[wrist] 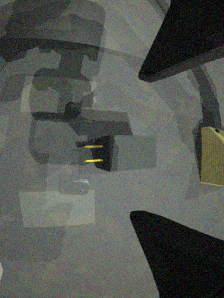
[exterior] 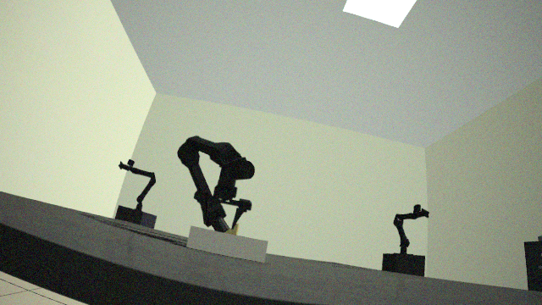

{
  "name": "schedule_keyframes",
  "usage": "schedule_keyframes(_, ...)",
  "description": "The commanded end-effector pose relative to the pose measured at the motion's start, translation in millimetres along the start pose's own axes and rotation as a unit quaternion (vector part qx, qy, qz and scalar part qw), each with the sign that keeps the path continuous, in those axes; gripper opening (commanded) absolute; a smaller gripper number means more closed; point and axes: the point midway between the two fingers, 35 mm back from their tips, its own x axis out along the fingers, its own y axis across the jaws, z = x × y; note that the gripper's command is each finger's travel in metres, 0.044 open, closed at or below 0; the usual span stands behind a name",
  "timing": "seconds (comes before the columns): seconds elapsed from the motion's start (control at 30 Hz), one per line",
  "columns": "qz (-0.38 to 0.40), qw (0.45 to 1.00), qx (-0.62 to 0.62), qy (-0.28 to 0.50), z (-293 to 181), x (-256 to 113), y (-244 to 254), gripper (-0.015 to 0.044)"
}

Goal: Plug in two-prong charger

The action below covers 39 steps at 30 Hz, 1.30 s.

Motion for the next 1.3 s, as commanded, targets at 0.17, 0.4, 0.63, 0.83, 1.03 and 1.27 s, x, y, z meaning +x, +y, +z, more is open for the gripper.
schedule_keyframes(0.17,-0.008,0.998,-0.056,0.017,-16.5,5.0,5.0,0.0440)
schedule_keyframes(0.4,-0.008,0.998,-0.056,0.017,-16.7,13.6,4.8,0.0440)
schedule_keyframes(0.63,-0.008,0.998,-0.056,0.017,-16.9,21.4,4.8,0.0440)
schedule_keyframes(0.83,-0.008,0.998,-0.056,0.017,-15.9,30.3,5.1,0.0440)
schedule_keyframes(1.03,-0.007,0.998,-0.056,0.017,-15.1,40.1,5.2,0.0440)
schedule_keyframes(1.27,-0.008,0.998,-0.056,0.017,-14.7,51.5,5.0,0.0440)
